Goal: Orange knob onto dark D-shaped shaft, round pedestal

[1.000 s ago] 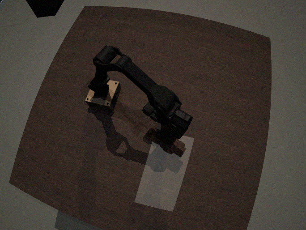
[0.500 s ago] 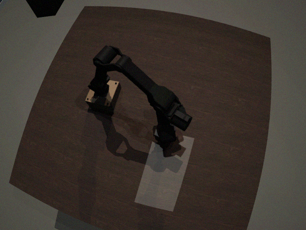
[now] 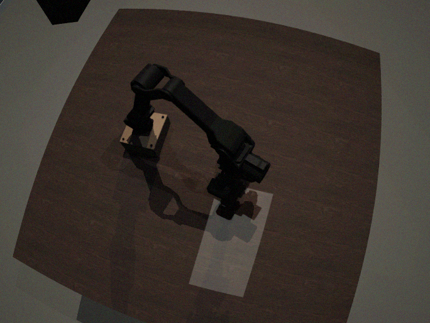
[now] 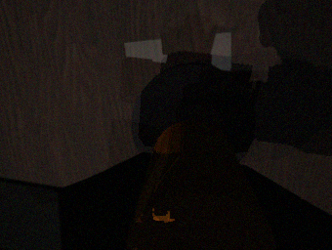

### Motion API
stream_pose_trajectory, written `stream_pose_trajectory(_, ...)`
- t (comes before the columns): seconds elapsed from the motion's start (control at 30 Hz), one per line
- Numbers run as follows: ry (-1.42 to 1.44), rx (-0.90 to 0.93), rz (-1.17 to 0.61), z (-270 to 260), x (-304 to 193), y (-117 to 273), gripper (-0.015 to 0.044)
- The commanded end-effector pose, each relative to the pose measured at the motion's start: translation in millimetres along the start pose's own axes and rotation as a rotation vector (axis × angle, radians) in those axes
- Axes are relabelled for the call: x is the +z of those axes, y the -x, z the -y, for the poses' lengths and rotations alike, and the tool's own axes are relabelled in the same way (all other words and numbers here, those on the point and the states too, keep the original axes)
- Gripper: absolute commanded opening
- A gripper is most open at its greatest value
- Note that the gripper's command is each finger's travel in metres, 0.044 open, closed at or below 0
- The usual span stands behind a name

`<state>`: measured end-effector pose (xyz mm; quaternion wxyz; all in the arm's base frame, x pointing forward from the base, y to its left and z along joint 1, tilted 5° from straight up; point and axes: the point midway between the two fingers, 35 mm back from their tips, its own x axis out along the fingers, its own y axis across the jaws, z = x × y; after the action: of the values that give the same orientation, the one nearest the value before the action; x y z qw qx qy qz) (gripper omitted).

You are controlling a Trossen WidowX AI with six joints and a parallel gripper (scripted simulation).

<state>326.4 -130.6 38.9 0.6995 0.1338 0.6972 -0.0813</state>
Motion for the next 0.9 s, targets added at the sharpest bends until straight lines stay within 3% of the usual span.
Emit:
stream_pose_trajectory(0.0, -0.046, -0.004, 0.011, 0.5, 2.3, 5.4, 0.0)
stream_pose_trajectory(0.87, -0.046, -0.004, 0.011, 0.7, -0.6, 1.1, 0.0)
